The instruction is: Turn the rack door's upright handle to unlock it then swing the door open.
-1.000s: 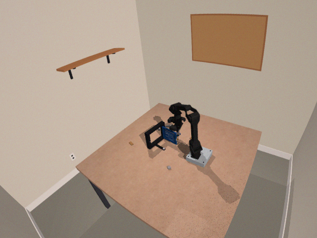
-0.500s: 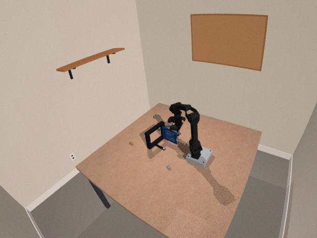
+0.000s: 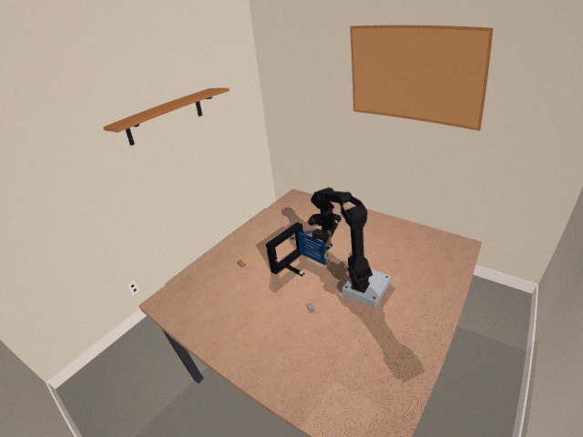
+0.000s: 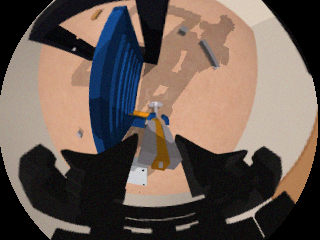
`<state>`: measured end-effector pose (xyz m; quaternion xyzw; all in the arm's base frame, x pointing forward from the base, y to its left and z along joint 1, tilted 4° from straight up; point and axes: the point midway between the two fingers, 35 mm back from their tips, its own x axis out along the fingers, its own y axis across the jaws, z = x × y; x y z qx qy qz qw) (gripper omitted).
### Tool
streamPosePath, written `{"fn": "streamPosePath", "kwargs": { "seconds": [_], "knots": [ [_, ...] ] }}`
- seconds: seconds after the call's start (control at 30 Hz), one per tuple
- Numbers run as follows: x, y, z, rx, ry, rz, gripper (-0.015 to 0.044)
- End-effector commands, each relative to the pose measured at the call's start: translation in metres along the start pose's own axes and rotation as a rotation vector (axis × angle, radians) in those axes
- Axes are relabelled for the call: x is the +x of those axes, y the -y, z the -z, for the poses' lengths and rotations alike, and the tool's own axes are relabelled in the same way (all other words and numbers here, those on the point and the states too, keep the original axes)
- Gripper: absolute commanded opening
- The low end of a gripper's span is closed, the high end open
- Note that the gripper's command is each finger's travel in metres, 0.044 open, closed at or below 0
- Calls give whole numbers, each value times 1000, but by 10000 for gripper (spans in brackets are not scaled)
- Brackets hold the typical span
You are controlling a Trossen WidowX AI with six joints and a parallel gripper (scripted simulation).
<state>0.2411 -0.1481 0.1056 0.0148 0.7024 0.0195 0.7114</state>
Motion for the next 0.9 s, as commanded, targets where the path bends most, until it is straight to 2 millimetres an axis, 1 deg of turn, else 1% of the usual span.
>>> {"fn": "streamPosePath", "kwargs": {
  "seconds": [0.0, 0.87],
  "knots": [
    [-3, 0, -1, -6, 2, -2, 288],
    [-36, 1, -2, -5, 3, -1, 288]
  ]
}}
